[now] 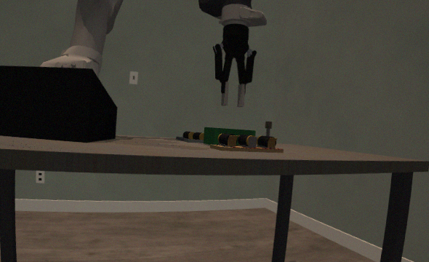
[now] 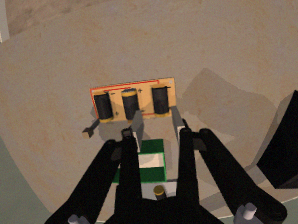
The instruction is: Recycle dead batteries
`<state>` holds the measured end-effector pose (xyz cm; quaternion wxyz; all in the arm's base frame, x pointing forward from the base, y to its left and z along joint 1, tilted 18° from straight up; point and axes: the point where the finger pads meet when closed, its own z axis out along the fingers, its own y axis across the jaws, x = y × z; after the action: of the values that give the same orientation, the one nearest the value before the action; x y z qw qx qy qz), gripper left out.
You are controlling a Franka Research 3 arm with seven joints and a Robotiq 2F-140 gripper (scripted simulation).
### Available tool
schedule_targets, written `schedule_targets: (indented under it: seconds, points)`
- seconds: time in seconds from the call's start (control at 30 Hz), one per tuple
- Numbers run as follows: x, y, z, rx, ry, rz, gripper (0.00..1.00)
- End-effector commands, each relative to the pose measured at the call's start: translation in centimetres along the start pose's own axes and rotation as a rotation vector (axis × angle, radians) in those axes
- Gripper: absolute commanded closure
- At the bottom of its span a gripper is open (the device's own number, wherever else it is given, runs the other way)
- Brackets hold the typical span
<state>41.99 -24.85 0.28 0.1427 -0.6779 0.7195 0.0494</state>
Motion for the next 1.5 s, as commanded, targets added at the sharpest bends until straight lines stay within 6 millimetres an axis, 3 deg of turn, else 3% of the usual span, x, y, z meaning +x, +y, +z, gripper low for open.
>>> schedule_targets:
  seconds: [0.0, 1.17, 1.23, 1.37, 1.47]
  points:
    - [-0.5, 0.5, -0.3, -0.016, -0.012, 0.021, 0.71]
    - [-0.6, 0.6, -0.3, -0.016, -0.012, 0.027, 0.71]
    - [-0.6, 0.6, 1.1, -0.016, -0.012, 0.027, 0.71]
    - [-0.7, 0.7, 5.5, -0.016, -0.012, 0.027, 0.71]
    - [-0.7, 0.7, 6.0, -0.016, -0.012, 0.027, 0.71]
